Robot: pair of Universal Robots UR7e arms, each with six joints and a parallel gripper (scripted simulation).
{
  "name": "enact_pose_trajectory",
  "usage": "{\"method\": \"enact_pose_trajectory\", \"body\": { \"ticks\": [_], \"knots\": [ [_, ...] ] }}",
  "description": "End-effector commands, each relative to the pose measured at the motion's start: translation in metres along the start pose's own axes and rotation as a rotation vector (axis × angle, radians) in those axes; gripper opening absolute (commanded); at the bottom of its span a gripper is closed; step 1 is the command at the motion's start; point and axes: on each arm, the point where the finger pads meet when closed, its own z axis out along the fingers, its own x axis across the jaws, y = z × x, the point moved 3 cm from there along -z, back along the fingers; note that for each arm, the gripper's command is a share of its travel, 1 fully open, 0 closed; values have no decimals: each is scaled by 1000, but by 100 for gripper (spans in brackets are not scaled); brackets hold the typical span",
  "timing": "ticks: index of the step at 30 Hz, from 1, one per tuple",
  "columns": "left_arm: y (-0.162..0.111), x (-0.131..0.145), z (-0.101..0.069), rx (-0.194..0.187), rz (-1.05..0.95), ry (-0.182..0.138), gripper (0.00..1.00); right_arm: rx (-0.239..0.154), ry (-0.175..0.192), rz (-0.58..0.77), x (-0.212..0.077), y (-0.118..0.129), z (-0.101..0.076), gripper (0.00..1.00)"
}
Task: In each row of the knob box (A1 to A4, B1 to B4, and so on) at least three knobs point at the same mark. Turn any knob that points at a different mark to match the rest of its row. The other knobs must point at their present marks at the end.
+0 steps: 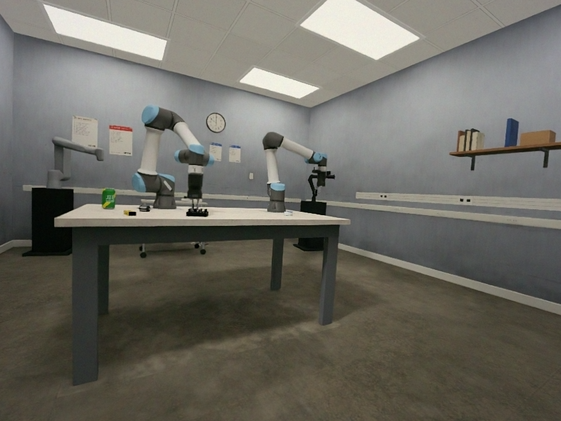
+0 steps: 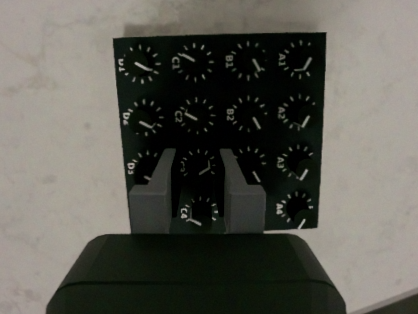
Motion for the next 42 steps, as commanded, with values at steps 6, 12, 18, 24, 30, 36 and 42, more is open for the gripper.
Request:
{"method": "enact_pose_trajectory", "body": {
  "ticks": [6,12,18,24,30,36,42],
  "knots": [
    [-1,2,0,0,-4,1,100,0,-1,2,-2,1,1,30],
    [-1,2,0,0,-4,1,100,0,-1,2,-2,1,1,30],
    [-1,2,0,0,-4,1,100,0,-1,2,-2,1,1,30],
    [-1,2,0,0,-4,1,100,0,-1,1,-2,1,1,30],
    [-1,2,0,0,-4,1,100,0,-1,-4,-1,1,1,30],
    [-1,2,0,0,-4,1,100,0,-1,-20,-1,1,1,30],
    [-1,2,0,0,-4,1,100,-1,-1,-52,0,1,1,30]
  ]
}}
